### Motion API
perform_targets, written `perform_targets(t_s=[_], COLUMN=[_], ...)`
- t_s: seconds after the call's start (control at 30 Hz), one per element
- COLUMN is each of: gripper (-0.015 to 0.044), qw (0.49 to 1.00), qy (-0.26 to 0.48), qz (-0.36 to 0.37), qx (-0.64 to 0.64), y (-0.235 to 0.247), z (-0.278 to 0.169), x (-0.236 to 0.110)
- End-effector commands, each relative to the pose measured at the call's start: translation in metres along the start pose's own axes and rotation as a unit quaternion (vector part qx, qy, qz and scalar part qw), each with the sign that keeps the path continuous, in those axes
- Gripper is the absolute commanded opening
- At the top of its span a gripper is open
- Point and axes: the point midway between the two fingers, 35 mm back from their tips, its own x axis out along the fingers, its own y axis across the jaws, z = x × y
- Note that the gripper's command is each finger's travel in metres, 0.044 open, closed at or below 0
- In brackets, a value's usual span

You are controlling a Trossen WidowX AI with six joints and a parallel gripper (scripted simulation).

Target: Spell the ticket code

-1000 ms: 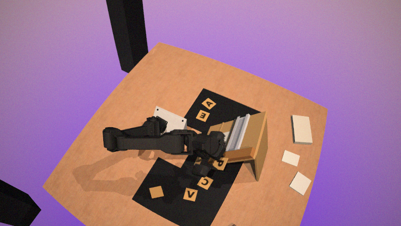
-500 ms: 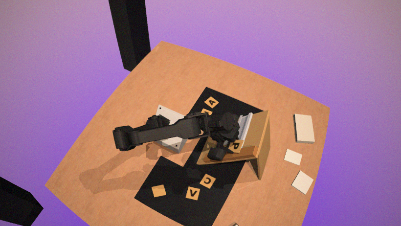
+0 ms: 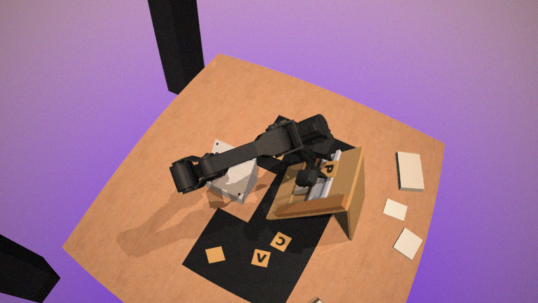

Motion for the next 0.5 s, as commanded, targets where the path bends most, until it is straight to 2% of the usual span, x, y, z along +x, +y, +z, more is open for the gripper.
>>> perform_targets(t_s=[0.0, 0.47], gripper=[0.0, 0.0], qw=[1.0, 1.0], qy=[-0.004, -0.008], qz=[-0.002, -0.02], qx=[-0.006, -0.019], y=[0.023, 0.093], z=[0.001, -0.013], x=[0.0, 0.011])
